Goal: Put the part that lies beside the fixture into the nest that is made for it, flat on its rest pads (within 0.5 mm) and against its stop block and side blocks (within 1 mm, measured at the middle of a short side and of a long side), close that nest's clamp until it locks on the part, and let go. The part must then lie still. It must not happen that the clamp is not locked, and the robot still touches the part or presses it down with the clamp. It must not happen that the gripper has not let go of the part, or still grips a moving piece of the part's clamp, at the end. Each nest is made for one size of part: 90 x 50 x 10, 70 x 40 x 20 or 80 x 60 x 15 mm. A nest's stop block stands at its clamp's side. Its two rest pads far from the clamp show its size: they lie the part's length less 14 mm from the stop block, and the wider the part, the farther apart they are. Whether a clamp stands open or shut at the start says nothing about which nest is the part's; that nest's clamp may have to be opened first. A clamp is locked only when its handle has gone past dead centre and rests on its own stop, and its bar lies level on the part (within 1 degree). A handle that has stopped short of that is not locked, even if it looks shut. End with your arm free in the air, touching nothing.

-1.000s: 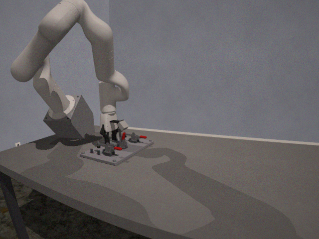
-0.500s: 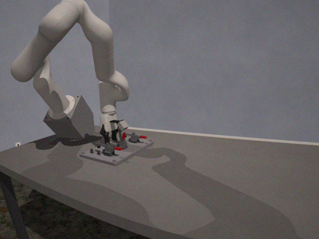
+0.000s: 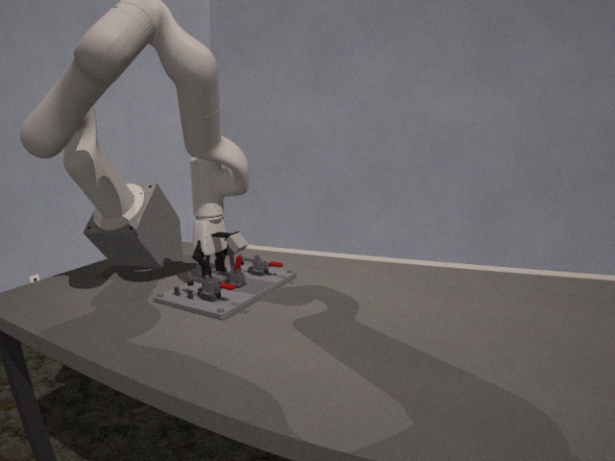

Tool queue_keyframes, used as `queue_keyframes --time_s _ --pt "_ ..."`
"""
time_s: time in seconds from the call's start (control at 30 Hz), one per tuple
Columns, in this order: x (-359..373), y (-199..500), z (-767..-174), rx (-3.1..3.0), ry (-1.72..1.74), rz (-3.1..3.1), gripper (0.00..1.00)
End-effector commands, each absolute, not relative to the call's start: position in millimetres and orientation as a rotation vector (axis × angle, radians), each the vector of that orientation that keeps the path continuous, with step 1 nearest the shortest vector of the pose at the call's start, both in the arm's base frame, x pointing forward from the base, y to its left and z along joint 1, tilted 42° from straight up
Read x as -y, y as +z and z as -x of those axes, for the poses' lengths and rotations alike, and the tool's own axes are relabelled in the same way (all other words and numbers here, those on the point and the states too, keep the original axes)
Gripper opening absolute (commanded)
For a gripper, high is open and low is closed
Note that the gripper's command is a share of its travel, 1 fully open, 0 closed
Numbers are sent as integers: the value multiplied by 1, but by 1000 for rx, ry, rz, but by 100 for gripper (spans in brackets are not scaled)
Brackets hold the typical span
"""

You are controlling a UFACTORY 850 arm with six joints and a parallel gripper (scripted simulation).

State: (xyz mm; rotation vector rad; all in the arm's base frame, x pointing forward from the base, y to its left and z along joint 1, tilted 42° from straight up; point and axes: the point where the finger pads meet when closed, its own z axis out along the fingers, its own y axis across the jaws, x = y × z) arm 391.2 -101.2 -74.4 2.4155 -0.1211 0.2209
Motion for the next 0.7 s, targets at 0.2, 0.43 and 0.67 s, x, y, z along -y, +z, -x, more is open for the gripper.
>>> queue_keyframes --time_s 0.2,0.43,0.67 --pt "104 -76 -393 121 222 -2416 0" --pt "104 -76 -393 121 222 -2416 0" --pt "104 -76 -393 121 222 -2416 0"
